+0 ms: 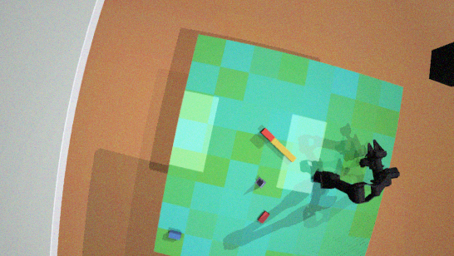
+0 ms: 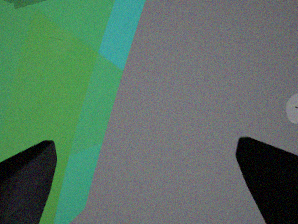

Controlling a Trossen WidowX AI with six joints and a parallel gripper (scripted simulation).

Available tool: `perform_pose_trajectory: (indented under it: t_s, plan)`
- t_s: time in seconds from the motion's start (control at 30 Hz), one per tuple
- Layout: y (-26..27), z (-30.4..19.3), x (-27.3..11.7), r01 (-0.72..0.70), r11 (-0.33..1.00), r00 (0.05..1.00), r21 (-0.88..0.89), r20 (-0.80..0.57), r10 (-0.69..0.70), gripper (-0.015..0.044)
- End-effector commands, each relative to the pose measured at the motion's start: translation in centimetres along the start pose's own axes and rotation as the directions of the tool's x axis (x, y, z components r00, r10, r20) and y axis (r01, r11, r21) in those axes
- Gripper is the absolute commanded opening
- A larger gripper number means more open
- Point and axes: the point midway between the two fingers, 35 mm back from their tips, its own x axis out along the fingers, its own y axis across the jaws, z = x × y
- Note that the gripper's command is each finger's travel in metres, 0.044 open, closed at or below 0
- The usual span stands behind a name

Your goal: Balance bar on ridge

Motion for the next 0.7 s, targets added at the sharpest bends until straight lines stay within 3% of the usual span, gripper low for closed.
perform_pose_trajectory:
  t_s: [0.0,0.1,0.67]
  plan:
    - [0.0,0.0,0.0,-0.003,1.000,1.000,-0.007,-0.001,0.003,0.0374]
    - [0.3,-0.2,0.0,-0.044,0.994,0.999,-0.103,-0.012,0.043,0.0315]
    - [-0.9,2.1,4.3,0.014,0.783,0.981,-0.622,0.162,0.111,0.0315]
